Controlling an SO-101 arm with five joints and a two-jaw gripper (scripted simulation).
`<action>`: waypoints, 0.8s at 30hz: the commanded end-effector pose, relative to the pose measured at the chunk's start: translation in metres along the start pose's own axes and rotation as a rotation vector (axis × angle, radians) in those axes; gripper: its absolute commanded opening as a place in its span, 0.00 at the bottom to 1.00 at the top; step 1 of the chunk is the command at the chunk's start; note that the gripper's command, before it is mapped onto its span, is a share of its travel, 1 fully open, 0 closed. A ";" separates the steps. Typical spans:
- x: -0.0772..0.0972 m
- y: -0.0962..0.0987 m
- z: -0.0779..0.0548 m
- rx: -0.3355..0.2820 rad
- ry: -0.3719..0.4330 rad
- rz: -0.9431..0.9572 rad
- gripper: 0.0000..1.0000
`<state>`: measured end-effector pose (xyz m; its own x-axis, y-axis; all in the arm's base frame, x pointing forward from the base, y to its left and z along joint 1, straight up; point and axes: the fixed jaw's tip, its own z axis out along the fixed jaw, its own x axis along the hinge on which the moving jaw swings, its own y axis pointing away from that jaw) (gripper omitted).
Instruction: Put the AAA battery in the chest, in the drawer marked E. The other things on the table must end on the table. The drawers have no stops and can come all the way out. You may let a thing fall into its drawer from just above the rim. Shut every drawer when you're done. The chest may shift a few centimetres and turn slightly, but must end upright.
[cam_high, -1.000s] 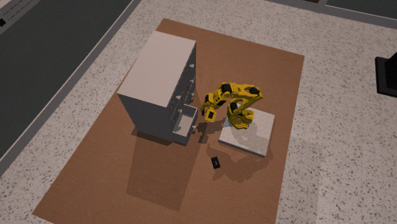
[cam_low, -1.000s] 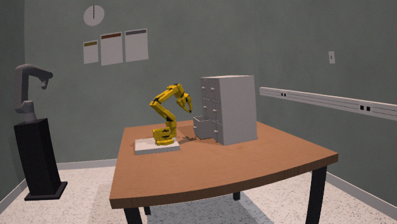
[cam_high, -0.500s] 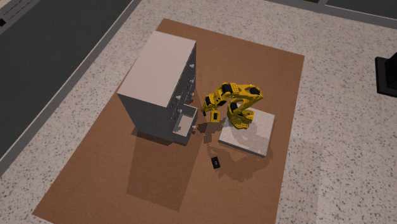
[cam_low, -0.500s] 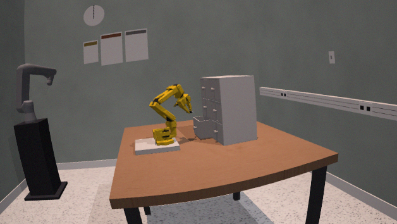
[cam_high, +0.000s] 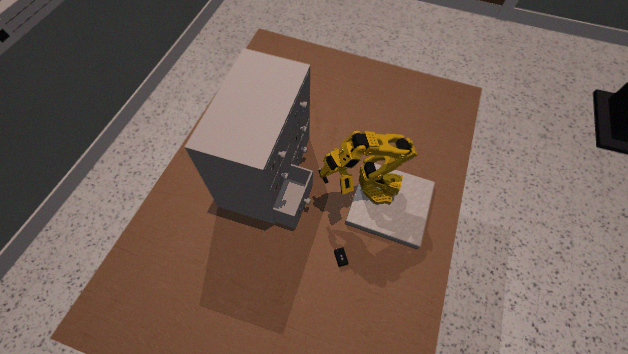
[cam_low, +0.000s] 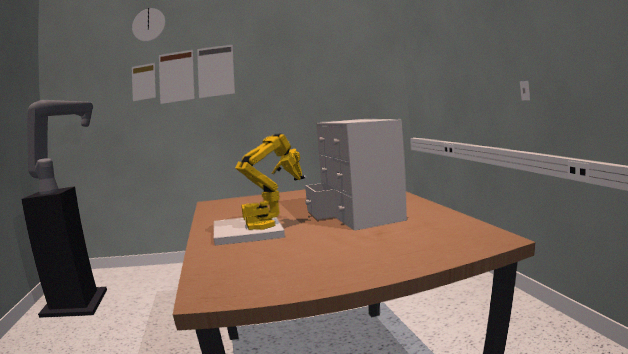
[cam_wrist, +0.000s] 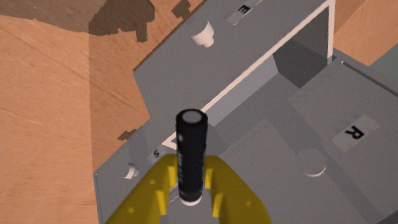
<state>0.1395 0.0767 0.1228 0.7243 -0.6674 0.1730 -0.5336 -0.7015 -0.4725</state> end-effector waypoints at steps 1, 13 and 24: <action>-0.002 0.002 0.001 -0.001 -0.007 -0.103 0.00; -0.001 0.004 0.002 0.000 -0.007 -0.348 0.00; 0.000 0.006 0.003 0.001 -0.007 -0.616 0.00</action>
<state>0.1390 0.0725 0.1199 0.8963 -0.2169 0.3869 -0.0917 -0.9440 -0.3169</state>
